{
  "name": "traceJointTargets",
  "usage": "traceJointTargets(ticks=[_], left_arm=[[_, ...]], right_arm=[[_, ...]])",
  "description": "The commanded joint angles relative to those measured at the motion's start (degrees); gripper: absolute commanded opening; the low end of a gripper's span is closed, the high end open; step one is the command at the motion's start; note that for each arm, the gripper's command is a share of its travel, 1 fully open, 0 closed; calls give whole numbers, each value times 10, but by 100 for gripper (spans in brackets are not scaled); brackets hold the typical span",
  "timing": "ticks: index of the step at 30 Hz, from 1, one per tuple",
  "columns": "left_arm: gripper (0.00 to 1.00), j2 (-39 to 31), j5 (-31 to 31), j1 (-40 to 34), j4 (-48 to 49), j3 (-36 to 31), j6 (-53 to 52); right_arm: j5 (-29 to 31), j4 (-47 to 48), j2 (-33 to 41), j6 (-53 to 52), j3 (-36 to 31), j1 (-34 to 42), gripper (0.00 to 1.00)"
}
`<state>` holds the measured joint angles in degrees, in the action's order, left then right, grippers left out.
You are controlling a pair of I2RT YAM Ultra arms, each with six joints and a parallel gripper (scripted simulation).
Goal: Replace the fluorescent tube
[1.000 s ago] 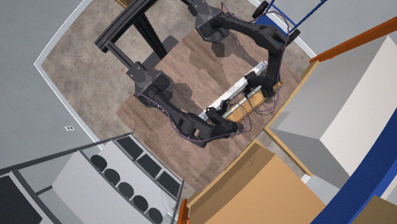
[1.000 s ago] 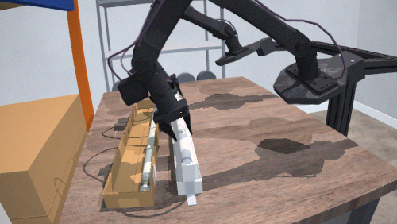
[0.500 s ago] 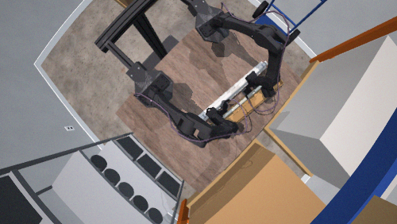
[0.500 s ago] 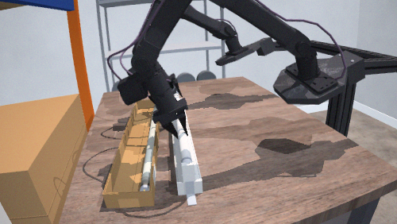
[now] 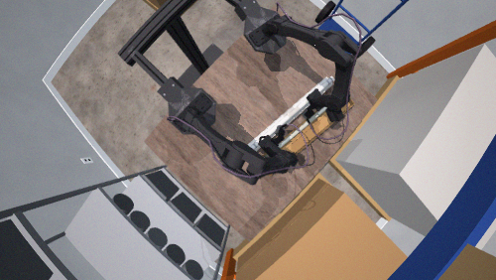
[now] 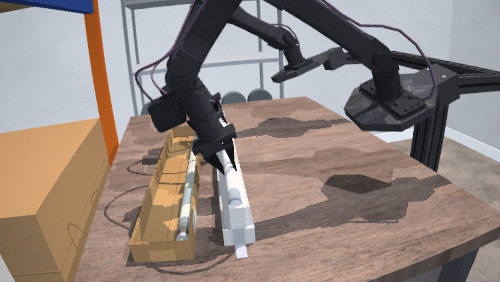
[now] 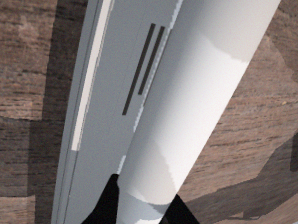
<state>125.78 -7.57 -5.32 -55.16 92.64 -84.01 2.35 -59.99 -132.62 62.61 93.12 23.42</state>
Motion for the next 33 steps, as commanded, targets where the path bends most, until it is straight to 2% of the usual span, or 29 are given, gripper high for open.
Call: traceJointTargets(ticks=[1,12,15,26,29,33], left_arm=[[11,2,4,-2,3,7,-5],[11,2,4,-2,3,7,-5],[11,-19,1,-4,15,-11,-5],[11,-36,-8,-8,59,-46,-8],[11,-37,2,-7,45,-47,-8],[11,-53,-10,-11,91,-74,-10]], right_arm=[[-10,-4,24,7,18,12,11],[-10,-4,24,7,18,12,11],[-8,10,23,6,-16,12,11],[14,48,39,-9,-42,16,11],[7,37,39,-2,-43,16,11],[24,75,54,-13,-67,20,11]])
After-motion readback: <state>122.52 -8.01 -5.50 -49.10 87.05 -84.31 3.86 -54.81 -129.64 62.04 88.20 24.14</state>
